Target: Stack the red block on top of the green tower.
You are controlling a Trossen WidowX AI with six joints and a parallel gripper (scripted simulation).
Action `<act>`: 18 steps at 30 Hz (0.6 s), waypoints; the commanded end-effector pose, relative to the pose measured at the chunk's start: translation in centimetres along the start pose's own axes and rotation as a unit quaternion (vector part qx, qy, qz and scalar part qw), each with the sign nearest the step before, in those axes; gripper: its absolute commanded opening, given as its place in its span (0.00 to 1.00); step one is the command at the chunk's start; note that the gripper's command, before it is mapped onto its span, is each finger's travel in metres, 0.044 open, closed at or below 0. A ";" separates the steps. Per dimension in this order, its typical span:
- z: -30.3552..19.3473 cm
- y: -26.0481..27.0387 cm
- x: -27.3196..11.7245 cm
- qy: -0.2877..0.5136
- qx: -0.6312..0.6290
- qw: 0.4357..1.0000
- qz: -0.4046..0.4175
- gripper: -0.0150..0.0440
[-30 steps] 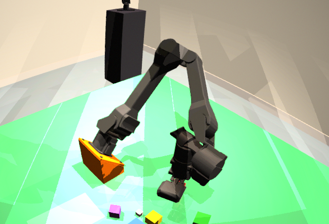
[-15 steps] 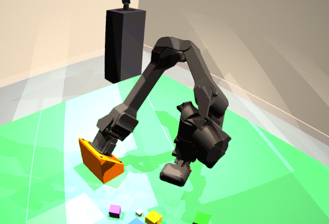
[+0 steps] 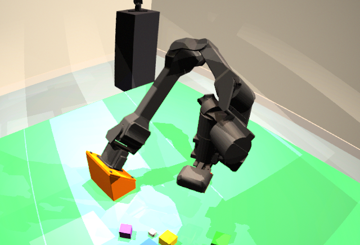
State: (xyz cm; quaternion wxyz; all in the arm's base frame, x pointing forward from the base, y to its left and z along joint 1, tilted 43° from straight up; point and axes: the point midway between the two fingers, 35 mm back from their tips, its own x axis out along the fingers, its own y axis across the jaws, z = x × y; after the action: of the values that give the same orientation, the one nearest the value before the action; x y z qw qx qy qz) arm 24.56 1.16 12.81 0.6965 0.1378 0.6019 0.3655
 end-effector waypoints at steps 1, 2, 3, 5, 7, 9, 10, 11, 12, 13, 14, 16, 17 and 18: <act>0.5 -0.4 -0.4 0.000 -0.002 1.000 -0.002 0.25; 0.9 -0.7 -0.4 0.000 -0.002 1.000 -0.002 0.25; 1.2 -0.9 -0.5 0.000 -0.002 1.000 -0.002 0.25; 1.9 -1.5 -0.7 0.000 -0.003 1.000 -0.003 0.25; 2.6 -2.0 -0.8 -0.001 -0.003 1.000 -0.003 0.25; 3.2 -2.6 -0.9 -0.001 -0.003 1.000 -0.003 0.25; 3.6 -2.9 -1.0 -0.001 -0.003 1.000 -0.003 0.25; 3.9 -3.2 -1.0 -0.001 -0.003 1.000 -0.003 0.25; 4.2 -3.5 -1.1 -0.001 -0.003 1.000 -0.003 0.25; 4.5 -3.8 -1.1 -0.001 -0.004 1.000 -0.003 0.25; 4.8 -4.1 -1.1 -0.001 -0.004 1.000 -0.003 0.25; 5.4 -4.7 -1.1 -0.001 -0.004 1.000 -0.004 0.25; 5.7 -5.0 -1.2 -0.001 -0.004 1.000 -0.004 0.25; 6.0 -5.3 -1.2 -0.002 -0.004 1.000 -0.004 0.25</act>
State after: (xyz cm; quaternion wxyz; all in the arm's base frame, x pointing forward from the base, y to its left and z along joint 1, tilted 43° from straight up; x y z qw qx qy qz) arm 30.78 -1.29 12.12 0.6994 0.1355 0.5995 0.3649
